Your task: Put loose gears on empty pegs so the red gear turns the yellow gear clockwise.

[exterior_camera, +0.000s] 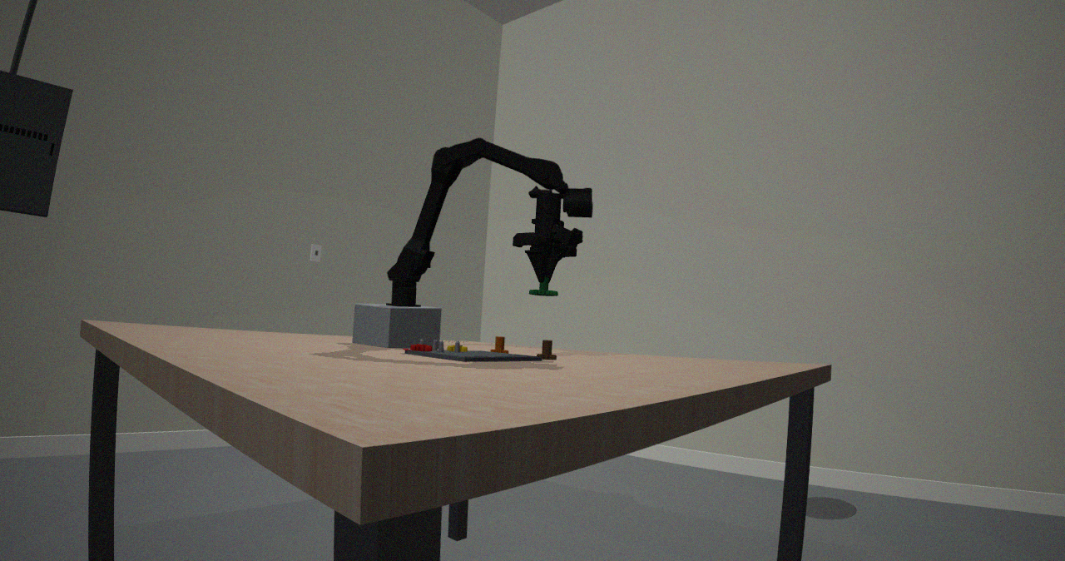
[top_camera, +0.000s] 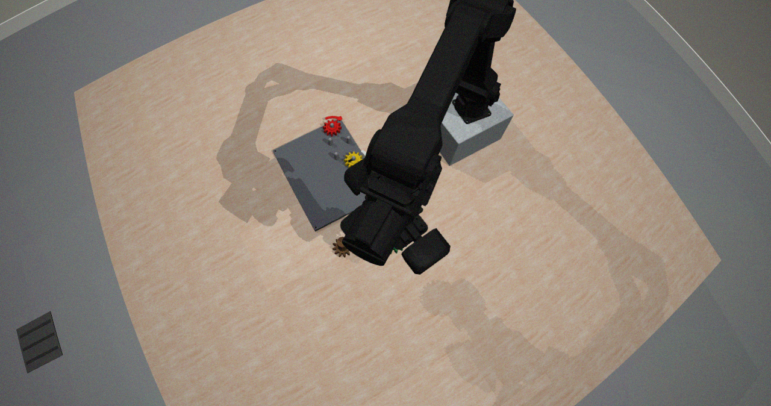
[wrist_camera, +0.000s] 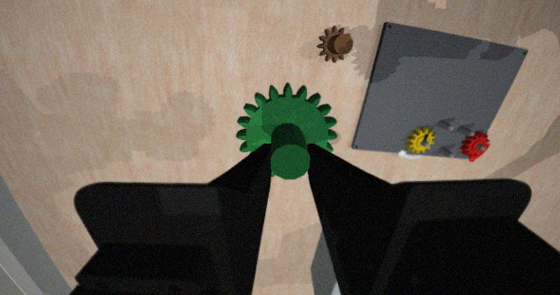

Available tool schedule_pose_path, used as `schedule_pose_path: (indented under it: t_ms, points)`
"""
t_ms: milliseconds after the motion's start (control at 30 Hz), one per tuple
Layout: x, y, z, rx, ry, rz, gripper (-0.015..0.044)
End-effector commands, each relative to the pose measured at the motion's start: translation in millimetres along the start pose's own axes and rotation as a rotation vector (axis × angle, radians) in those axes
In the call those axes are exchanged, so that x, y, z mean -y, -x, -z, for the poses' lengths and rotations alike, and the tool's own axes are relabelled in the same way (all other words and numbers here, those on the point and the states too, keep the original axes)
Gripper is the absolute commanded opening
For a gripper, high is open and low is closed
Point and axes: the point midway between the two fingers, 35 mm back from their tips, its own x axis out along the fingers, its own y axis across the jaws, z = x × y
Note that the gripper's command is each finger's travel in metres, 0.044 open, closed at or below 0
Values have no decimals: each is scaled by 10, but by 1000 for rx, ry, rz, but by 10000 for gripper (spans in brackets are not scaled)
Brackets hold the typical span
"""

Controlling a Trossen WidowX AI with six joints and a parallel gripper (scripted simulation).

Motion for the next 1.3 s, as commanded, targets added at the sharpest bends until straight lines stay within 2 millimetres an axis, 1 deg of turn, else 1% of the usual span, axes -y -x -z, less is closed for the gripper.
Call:
schedule_pose_path:
  t_ms: [0,633,1267]
  points:
    - [54,21,-21,6,-6,-3,0]
    - [538,-120,-66,5,-6,-2,0]
    - [1009,-258,-28,3,-6,-1,0]
